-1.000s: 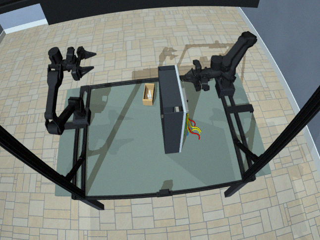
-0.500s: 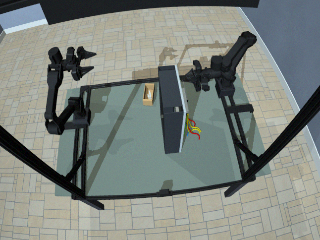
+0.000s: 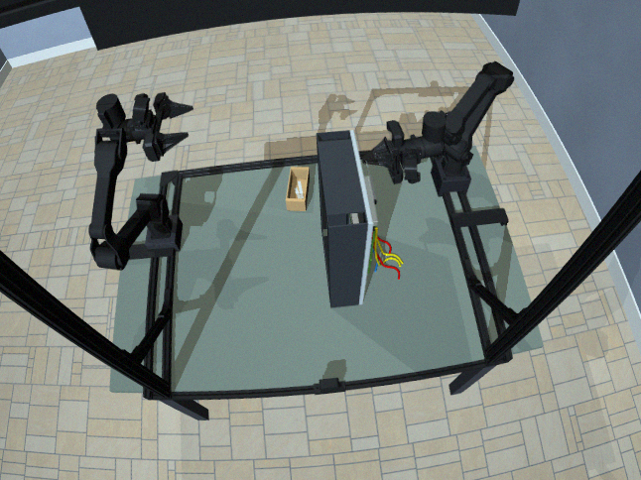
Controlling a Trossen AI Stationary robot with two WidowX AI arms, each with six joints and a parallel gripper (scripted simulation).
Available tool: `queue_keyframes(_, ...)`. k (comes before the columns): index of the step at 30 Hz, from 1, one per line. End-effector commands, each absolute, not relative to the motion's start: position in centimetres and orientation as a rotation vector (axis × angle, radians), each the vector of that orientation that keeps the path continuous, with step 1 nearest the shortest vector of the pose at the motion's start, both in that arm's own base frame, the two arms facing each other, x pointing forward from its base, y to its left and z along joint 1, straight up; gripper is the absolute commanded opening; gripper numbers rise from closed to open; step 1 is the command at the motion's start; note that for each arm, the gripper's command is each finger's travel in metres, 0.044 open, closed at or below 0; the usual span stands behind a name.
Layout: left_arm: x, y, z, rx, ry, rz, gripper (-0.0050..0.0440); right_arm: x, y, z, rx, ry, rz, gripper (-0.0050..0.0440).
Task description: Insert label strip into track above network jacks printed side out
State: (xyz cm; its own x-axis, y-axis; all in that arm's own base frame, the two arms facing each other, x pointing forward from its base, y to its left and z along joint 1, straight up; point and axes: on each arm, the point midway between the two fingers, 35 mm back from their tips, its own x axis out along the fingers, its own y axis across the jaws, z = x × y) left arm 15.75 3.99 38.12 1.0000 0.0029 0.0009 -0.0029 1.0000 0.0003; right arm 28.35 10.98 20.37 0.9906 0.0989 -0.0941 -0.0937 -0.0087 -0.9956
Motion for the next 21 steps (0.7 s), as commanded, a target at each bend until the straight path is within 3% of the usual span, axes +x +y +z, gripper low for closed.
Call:
queue_keyframes(1, 15.74, 3.95, 38.35, 0.006, -0.001, 0.0, 0.044, 28.56, 11.24, 21.4, -1.556, -0.02, 0.136, -0.005)
queue_keyframes(21, 15.74, 3.95, 38.35, 0.006, -0.001, 0.0, 0.044, 28.56, 11.72, 21.4, -1.556, -0.02, 0.136, -0.005)
